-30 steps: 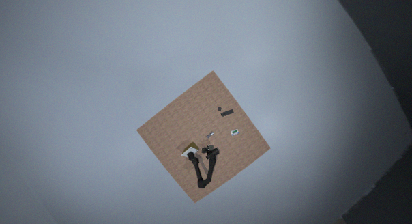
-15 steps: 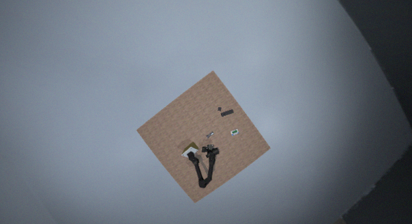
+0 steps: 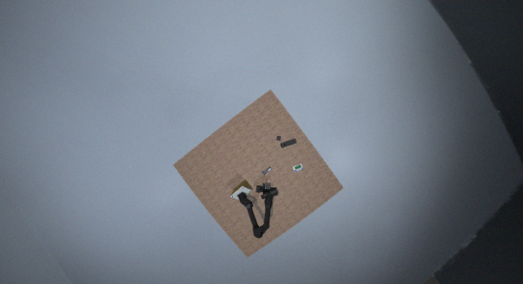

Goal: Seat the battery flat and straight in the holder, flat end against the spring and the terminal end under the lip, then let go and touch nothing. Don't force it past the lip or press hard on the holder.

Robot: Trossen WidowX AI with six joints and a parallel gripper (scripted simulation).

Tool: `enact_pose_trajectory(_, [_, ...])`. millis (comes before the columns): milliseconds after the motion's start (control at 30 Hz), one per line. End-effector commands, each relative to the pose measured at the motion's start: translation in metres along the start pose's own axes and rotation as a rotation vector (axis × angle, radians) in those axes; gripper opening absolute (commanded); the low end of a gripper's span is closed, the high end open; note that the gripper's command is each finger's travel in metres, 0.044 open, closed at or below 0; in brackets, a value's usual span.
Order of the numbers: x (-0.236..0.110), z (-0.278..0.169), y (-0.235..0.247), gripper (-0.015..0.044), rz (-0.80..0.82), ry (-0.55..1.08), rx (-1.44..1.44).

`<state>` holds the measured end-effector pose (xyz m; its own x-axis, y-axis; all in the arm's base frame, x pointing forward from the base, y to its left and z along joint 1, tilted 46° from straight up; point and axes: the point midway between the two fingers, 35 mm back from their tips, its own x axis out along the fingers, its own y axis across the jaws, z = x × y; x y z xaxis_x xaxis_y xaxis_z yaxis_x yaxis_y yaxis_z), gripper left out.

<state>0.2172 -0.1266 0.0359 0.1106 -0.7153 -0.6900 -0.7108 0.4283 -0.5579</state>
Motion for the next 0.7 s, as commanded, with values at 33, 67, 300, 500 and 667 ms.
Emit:
enact_pose_trajectory(33, [0.001,0.000,0.003,0.0118,0.005,0.000,-0.010])
enact_pose_trajectory(67, [0.001,0.000,0.003,0.0111,0.005,0.000,-0.010])
enact_pose_trajectory(300, [0.001,0.000,0.003,0.0074,0.005,0.000,-0.010])
enact_pose_trajectory(500, [-0.014,0.002,0.003,0.0074,0.009,-0.003,-0.009])
enact_pose_trajectory(667, [-0.045,0.001,0.002,0.0074,0.008,-0.003,-0.009])
